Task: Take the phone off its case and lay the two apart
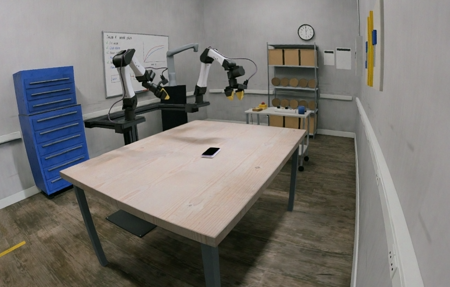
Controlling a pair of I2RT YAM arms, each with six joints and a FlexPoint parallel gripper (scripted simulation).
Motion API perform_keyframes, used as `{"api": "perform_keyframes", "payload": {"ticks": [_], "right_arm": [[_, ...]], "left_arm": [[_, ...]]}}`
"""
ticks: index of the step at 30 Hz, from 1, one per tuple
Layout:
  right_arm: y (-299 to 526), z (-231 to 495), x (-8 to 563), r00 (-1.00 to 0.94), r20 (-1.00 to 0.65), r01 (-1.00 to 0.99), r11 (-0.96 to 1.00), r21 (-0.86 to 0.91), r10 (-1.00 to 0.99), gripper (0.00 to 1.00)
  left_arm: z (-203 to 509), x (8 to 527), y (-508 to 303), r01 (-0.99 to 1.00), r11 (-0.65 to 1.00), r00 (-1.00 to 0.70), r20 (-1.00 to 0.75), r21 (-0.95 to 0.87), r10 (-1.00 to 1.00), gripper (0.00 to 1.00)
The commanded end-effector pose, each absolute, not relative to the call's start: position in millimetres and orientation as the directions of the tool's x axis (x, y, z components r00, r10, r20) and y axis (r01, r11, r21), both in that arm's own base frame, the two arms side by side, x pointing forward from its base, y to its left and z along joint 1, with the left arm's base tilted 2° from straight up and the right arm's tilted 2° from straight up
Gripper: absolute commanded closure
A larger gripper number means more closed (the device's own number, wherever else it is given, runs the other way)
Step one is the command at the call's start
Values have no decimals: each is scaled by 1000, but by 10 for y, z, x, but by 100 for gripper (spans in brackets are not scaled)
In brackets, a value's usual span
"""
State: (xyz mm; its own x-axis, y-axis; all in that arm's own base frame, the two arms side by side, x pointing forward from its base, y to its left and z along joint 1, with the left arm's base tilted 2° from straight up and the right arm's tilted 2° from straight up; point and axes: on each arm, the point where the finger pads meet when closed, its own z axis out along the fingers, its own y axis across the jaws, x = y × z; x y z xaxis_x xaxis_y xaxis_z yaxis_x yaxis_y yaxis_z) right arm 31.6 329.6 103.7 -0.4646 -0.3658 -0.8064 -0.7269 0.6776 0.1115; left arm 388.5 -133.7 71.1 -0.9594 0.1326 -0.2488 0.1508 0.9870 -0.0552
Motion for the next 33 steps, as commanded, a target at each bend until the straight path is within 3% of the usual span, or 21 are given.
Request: {"api": "perform_keyframes", "payload": {"ticks": [1,19,25,29,33], "right_arm": [[3318,1083,307,-464,-811,-728,675,121,-355,0],[3302,1075,318,-455,-812,-729,676,105,-365,2],[3227,1022,536,-347,-796,-726,680,-106,-495,2],[3171,975,857,-250,-717,-684,643,-345,-651,2],[3196,942,1070,-224,-646,-655,603,-455,-730,2]], "left_arm": [[769,3908,-1354,155,986,-955,-266,-59,134,0],[777,3928,-1375,165,984,-951,-275,-66,141,0],[607,4056,-1582,327,933,-901,-349,-150,259,0],[434,4121,-1778,520,828,-798,-464,-211,384,0],[284,4079,-1838,615,755,-733,-520,-229,439,0]]}}
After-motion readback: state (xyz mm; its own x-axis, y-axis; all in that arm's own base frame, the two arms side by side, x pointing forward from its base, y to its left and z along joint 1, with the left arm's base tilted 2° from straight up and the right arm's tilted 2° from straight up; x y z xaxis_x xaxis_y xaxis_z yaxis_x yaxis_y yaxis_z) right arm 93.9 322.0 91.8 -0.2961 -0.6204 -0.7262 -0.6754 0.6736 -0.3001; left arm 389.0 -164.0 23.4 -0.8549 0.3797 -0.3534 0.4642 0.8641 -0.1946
